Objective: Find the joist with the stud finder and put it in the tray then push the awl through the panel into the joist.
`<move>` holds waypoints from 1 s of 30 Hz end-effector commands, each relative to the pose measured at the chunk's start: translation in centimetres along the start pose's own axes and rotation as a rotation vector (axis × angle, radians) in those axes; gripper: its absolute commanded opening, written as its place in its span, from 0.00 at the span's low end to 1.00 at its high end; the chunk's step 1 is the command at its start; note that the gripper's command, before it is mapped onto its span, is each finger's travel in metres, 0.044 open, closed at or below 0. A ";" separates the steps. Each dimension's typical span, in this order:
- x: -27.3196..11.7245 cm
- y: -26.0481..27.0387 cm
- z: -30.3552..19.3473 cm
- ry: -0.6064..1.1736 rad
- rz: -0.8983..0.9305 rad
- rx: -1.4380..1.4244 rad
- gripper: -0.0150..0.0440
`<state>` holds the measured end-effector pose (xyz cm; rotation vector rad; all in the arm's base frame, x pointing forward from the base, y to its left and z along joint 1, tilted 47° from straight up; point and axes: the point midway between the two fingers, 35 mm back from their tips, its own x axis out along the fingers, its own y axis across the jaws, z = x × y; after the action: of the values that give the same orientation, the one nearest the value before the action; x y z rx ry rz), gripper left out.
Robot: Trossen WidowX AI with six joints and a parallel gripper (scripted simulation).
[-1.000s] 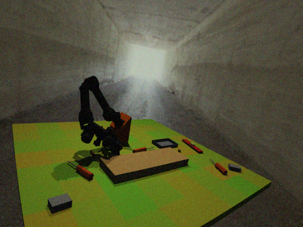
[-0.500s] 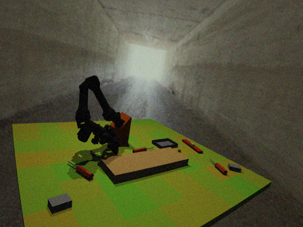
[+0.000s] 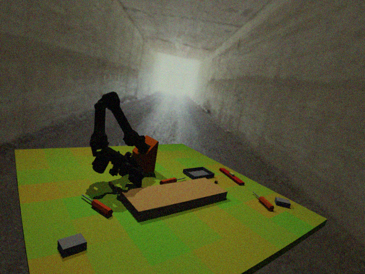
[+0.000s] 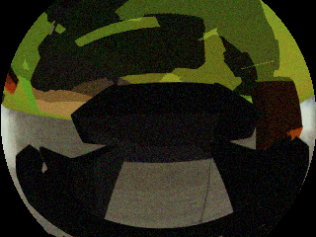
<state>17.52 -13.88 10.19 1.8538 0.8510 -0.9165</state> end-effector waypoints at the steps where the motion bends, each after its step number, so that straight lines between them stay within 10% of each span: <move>1: 0.3 0.0 0.3 0.010 -0.002 -0.001 0.25; 18: 1.1 0.0 2.3 0.003 -0.007 0.003 0.25; 30: 1.0 0.1 2.8 -0.004 -0.003 0.005 0.79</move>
<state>17.38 -16.05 8.53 1.8513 0.8465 -0.9237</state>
